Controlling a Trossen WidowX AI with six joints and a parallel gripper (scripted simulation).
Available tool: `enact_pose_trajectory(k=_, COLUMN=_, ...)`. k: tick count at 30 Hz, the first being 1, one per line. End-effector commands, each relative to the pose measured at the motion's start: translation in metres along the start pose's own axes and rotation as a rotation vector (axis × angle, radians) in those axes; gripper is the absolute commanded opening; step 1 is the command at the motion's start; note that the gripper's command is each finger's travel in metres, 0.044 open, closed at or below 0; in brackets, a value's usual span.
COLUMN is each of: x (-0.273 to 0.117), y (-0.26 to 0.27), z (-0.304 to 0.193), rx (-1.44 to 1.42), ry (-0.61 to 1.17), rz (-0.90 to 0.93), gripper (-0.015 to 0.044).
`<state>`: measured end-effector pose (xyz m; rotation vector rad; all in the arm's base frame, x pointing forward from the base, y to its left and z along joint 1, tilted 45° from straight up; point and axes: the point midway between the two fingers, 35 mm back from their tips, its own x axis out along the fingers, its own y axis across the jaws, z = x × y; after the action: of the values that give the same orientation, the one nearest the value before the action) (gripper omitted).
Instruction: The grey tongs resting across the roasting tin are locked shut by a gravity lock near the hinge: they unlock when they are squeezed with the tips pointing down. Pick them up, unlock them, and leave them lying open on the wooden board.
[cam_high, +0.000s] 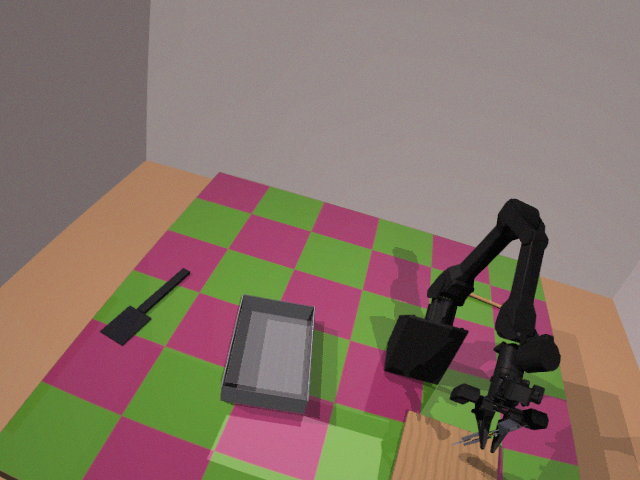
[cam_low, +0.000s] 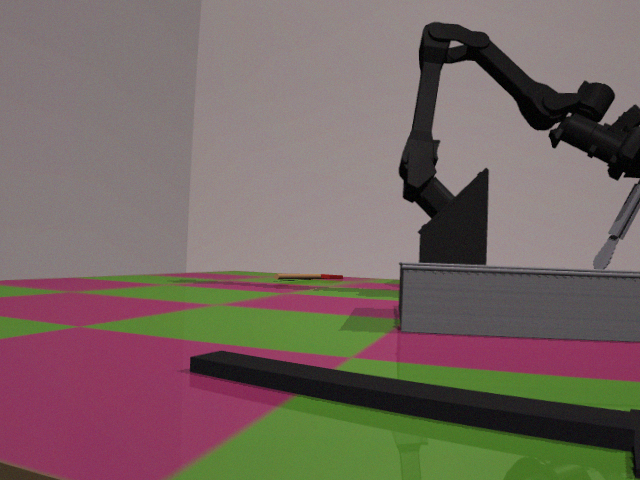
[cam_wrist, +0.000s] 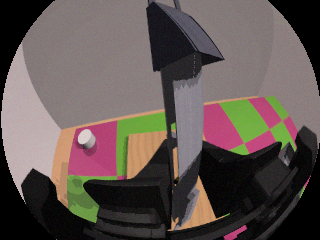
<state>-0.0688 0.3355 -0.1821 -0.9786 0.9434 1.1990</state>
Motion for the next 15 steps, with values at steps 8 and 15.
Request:
enact_pose_trajectory(k=8, x=-0.026, y=-0.004, z=0.007, rx=0.033, ry=-0.153, rz=0.008, gripper=-0.0150)
enact_pose_trajectory(k=15, x=-0.026, y=-0.004, z=0.007, rx=0.033, ry=-0.153, rz=0.008, gripper=-0.0150)
